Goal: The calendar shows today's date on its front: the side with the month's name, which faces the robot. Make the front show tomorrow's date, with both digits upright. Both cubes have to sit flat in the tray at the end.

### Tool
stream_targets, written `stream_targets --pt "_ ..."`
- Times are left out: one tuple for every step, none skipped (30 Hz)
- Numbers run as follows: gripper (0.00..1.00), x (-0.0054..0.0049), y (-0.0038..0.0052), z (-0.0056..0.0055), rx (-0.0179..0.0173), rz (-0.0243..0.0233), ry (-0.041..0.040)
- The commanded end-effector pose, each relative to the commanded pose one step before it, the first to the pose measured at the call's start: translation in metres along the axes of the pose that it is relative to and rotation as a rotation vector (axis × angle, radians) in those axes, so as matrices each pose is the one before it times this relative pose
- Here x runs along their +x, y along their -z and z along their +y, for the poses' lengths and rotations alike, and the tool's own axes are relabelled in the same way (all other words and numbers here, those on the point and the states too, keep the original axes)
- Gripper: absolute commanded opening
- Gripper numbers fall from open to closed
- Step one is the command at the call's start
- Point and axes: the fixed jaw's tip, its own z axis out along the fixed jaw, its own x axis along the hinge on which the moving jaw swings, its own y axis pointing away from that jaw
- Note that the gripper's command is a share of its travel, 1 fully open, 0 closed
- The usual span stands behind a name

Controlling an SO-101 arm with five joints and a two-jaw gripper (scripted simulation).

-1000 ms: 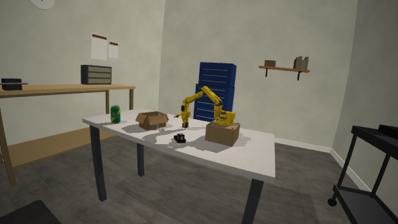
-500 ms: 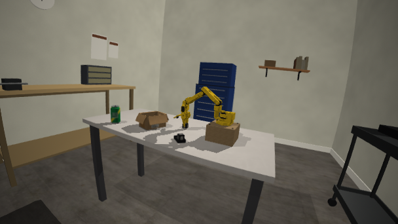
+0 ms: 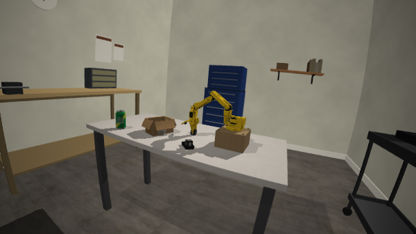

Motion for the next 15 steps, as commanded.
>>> stream_targets --pt "0.0 -0.00276 -0.001096 0.00237 0.00025 -0.01284 -0.00118" --pt "0.0 0.0 -0.000246 -0.00001 0.0 0.0 0.0" --pt "0.0 0.0 -0.000246 0.0 0.0 0.0 0.0" --pt "0.0 0.0 -0.000216 0.0 0.0 0.0 0.0" --pt "0.0 0.0 -0.000174 0.0 0.0 0.0 0.0" --pt "0.0 0.0 -0.000126 0.0 0.0 0.0 0.0" --pt "0.0 0.0 -0.000078 0.0 0.0 0.0 0.0" --pt "0.0 0.0 -0.000036 0.0 0.0 0.0 0.0" --pt "0.0 0.0 -0.000006 0.0 0.0 0.0 0.0" --pt "0.0 0.0 0.0 0.0 0.0 0.0 0.0" --pt "0.0 0.0 0.0 0.0 0.0 0.0 0.0" --pt "0.0 0.0 0.000004 0.0 0.0 0.00001 0.0" --pt "0.0 0.0 0.0 0.0 0.0 0.0 0.0" --pt "0.01 0.0 0.0 0.0 0.0 0.0 0.0" --pt "0.02 0.0 0.0 0.0 0.0 0.0 0.0"
